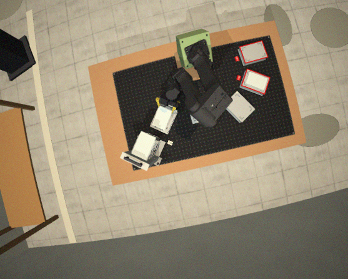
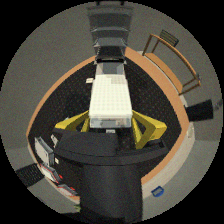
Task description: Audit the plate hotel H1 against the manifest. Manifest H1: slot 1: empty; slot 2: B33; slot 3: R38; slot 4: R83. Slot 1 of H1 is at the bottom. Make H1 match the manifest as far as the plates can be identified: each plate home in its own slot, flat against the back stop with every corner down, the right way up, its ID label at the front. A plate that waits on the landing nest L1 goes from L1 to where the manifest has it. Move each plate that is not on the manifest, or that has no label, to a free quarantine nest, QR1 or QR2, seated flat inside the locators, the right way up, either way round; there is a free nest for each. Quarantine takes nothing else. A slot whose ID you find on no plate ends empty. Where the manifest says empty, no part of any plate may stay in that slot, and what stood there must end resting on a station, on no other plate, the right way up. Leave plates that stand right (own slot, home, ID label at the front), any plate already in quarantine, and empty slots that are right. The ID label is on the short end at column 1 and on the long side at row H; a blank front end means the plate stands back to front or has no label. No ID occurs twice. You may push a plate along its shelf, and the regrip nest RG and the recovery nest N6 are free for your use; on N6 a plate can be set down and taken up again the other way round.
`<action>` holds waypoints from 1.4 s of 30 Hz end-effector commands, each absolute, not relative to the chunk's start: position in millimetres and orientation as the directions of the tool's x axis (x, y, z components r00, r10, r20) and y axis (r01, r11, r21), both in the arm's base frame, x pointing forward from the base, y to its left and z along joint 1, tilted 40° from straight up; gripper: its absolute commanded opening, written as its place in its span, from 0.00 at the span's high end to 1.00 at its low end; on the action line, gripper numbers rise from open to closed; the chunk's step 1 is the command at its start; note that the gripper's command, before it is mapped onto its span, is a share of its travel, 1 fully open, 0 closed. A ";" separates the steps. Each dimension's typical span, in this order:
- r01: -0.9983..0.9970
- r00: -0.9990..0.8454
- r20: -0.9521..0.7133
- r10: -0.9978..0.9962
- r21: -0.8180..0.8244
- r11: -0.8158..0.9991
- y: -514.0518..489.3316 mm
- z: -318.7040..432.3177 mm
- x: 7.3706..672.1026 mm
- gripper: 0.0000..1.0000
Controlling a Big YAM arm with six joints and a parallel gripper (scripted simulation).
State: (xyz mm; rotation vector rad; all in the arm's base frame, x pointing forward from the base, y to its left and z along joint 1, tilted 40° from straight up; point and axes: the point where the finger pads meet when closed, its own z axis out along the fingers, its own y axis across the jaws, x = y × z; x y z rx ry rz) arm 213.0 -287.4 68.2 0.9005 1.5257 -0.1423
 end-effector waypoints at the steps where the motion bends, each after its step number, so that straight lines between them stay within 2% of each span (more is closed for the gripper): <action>1: 0.592 0.119 -0.894 0.431 0.413 0.692 -290.0 72.9 218.0 0.14; 42: 0.592 0.119 -0.894 0.433 0.414 0.692 -290.6 58.9 228.8 0.14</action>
